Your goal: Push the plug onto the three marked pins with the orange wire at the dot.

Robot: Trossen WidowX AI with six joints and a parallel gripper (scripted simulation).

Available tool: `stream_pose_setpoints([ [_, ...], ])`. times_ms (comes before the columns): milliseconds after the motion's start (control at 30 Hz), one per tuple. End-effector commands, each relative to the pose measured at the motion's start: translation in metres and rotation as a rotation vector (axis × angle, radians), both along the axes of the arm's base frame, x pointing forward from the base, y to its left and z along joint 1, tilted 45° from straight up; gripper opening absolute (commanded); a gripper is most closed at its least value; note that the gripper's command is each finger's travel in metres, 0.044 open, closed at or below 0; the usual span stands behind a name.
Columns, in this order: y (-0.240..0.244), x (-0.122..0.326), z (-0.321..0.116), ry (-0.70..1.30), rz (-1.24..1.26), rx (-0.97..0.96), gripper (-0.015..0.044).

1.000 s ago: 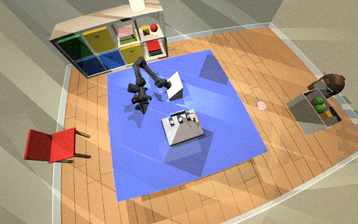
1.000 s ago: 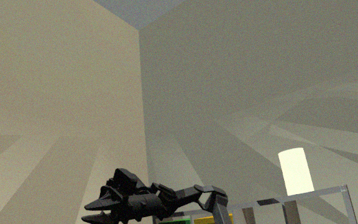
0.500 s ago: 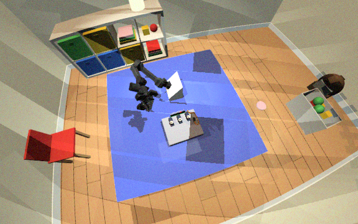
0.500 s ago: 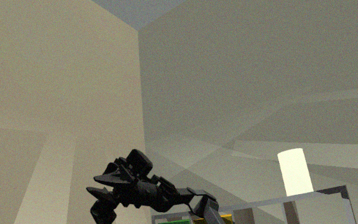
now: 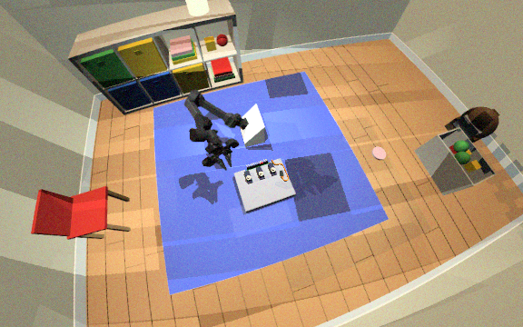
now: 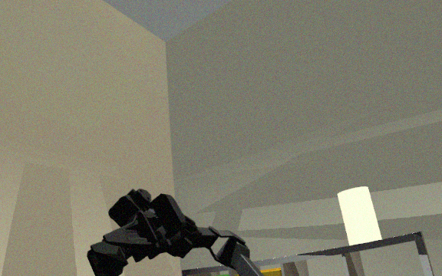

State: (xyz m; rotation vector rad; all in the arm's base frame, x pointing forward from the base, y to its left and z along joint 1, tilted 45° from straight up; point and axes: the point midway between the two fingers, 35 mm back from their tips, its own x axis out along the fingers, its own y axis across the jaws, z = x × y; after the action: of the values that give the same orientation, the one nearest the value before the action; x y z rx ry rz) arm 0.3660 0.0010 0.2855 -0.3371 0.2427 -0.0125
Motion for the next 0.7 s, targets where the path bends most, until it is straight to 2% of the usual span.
stream_pose_setpoints([
  [0, 0.002, 0.011, -0.011, 0.073, 0.009, -0.086, 0.0115],
  [667, 0.013, 0.053, -0.074, 0.439, 0.148, -0.511, 0.0115],
])
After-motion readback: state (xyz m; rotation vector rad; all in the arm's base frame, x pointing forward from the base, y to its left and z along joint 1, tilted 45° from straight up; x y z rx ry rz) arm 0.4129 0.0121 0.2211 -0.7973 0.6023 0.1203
